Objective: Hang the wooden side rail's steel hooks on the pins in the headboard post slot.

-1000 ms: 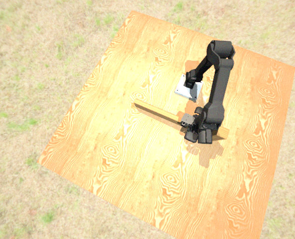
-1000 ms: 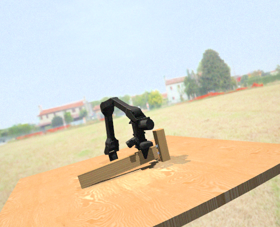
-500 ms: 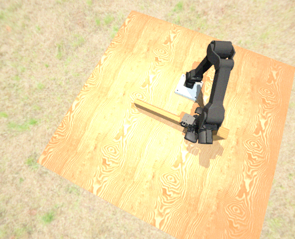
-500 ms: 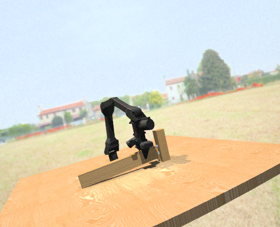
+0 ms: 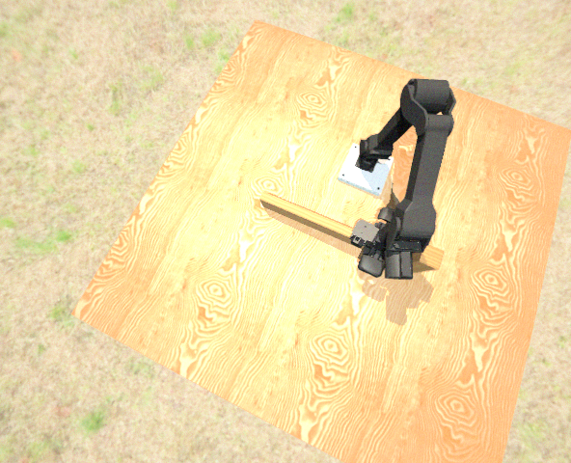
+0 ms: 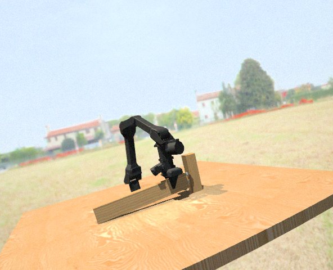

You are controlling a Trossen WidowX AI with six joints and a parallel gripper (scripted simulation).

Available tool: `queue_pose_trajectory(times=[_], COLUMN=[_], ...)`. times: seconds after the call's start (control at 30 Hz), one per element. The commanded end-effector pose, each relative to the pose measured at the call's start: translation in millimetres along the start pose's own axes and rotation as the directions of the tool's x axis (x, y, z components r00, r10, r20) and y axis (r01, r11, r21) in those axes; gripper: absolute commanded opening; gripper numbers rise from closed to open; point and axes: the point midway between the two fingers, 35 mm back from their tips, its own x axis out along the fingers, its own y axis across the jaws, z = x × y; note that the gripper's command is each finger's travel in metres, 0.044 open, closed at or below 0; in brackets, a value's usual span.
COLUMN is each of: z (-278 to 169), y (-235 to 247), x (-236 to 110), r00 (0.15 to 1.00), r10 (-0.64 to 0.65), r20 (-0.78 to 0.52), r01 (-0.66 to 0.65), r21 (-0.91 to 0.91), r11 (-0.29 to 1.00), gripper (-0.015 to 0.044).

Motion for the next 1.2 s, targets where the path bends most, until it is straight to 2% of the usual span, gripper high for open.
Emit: queue_pose_trajectory(times=[0.0, 1.17], z=[-1.9, -5.6], y=[1.9, 1.3], x=[-2.6, -2.4], r00=[1.000, 1.000], r10=[0.007, 0.006], r20=[-0.005, -0.005], r01=[-0.007, -0.006], r21=[0.006, 0.006], r11=[1.000, 1.000], gripper=[0.0000, 0.0000])
